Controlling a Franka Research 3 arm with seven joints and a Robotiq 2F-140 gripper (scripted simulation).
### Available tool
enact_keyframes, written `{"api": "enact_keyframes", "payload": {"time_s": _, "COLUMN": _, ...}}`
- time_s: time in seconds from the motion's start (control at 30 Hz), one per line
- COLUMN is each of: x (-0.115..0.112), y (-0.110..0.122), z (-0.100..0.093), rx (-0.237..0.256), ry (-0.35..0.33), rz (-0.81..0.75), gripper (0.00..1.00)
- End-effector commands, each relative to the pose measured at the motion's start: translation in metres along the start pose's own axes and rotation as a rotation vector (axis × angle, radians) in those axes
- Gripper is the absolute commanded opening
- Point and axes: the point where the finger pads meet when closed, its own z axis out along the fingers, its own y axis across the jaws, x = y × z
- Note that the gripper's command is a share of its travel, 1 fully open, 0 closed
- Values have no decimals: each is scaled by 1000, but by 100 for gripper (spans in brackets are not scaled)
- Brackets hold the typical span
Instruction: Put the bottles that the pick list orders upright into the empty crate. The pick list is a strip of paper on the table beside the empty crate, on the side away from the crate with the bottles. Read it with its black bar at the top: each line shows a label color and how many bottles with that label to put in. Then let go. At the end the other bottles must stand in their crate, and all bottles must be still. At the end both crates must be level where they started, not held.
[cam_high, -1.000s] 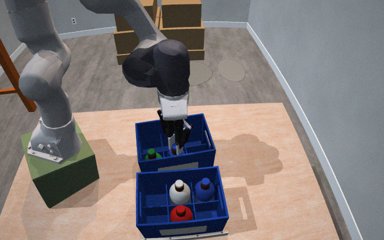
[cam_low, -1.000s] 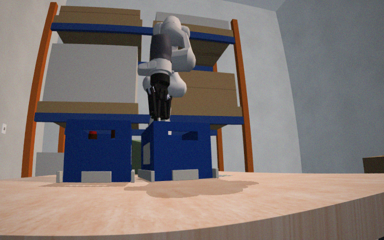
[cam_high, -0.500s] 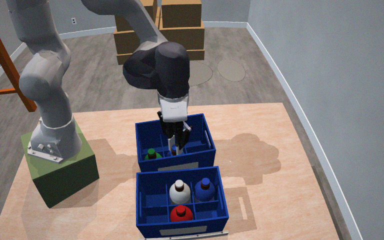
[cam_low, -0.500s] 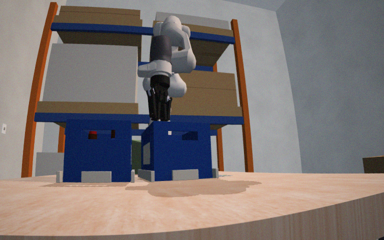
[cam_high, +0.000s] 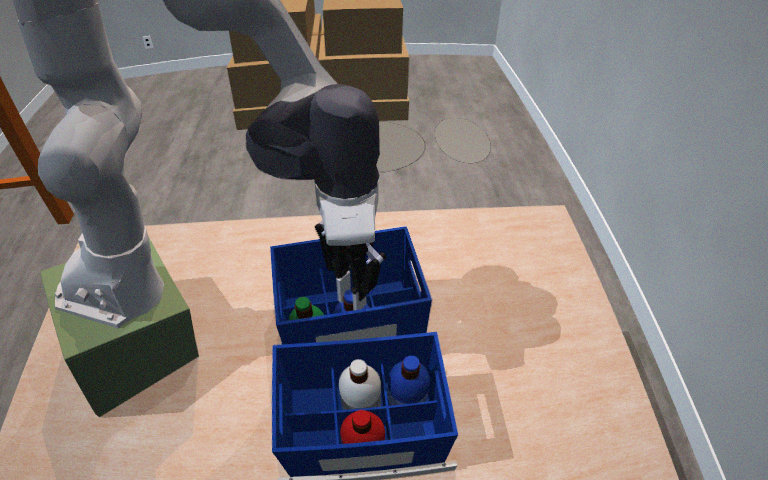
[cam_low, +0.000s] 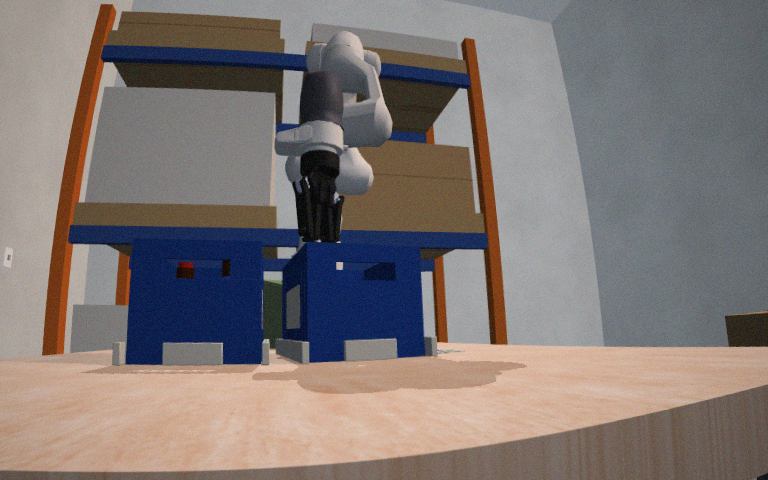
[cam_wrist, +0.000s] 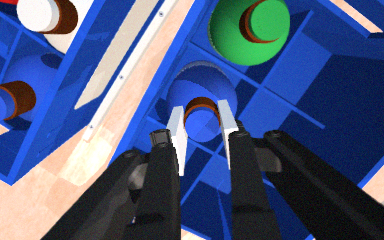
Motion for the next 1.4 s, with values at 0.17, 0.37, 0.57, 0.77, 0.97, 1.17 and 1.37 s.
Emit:
{"api": "enact_keyframes", "payload": {"time_s": 0.17, "x": -3, "y": -4, "z": -2, "rx": 9, "ry": -7, "rz": -3, "gripper": 0}}
{"api": "enact_keyframes", "payload": {"time_s": 0.37, "x": -3, "y": -4, "z": -2, "rx": 9, "ry": -7, "rz": -3, "gripper": 0}}
{"api": "enact_keyframes", "payload": {"time_s": 0.57, "x": -3, "y": -4, "z": -2, "rx": 9, "ry": -7, "rz": -3, "gripper": 0}}
{"api": "enact_keyframes", "payload": {"time_s": 0.77, "x": -3, "y": -4, "z": -2, "rx": 9, "ry": -7, "rz": -3, "gripper": 0}}
{"api": "enact_keyframes", "payload": {"time_s": 0.97, "x": -3, "y": -4, "z": -2, "rx": 9, "ry": -7, "rz": -3, "gripper": 0}}
{"api": "enact_keyframes", "payload": {"time_s": 1.17, "x": -3, "y": -4, "z": 0, "rx": 9, "ry": -7, "rz": -3, "gripper": 38}}
{"api": "enact_keyframes", "payload": {"time_s": 1.37, "x": -3, "y": -4, "z": 0, "rx": 9, "ry": -7, "rz": -3, "gripper": 38}}
